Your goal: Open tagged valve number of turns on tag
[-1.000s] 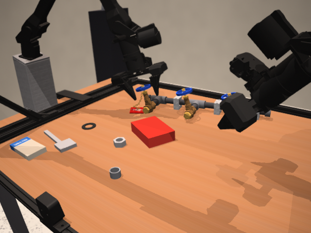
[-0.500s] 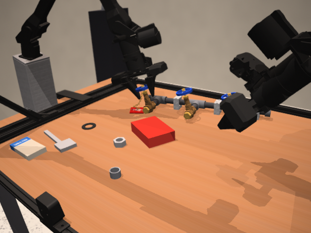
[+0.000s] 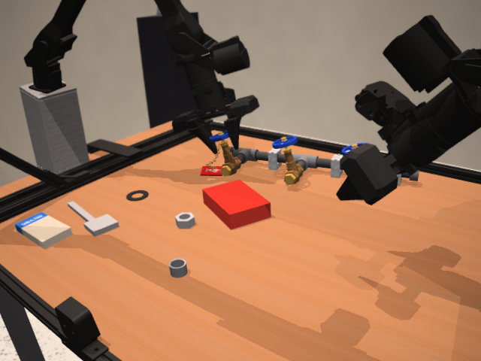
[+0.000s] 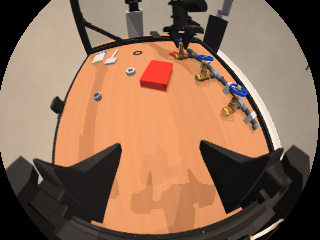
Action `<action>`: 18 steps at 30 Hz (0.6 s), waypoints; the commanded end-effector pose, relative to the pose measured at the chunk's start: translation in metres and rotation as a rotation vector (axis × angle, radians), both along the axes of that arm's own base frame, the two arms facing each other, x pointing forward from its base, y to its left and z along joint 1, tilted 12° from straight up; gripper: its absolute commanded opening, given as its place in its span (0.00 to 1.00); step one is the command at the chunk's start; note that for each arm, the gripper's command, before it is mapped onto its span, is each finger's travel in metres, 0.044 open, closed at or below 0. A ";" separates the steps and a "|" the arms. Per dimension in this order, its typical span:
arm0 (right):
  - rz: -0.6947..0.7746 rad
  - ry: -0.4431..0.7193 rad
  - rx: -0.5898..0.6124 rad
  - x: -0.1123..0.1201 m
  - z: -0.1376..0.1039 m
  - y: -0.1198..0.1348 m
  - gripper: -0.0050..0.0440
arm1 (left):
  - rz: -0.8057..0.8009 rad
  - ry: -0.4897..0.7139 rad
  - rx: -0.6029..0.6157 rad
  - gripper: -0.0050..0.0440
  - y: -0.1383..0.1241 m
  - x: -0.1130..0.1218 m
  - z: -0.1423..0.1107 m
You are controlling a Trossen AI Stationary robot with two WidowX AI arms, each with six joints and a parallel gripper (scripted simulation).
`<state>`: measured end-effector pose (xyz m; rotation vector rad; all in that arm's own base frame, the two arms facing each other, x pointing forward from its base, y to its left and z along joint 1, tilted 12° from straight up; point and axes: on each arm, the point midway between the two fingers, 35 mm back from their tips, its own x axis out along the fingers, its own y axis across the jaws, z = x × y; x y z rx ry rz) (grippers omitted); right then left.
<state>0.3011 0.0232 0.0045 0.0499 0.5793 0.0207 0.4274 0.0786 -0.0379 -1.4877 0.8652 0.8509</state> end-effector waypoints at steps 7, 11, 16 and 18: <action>0.000 0.000 0.000 0.000 0.000 0.000 0.92 | 0.385 0.023 -0.202 0.10 0.000 0.000 0.000; 0.000 0.000 0.000 0.000 0.000 0.000 0.92 | 0.597 0.036 -0.312 0.10 0.000 0.000 0.000; 0.000 0.000 0.000 0.000 0.000 0.000 0.92 | 0.808 0.049 -0.423 0.10 0.000 0.000 0.000; 0.000 0.000 0.000 0.000 0.000 0.000 0.92 | 0.896 0.054 -0.469 0.10 0.000 0.000 0.000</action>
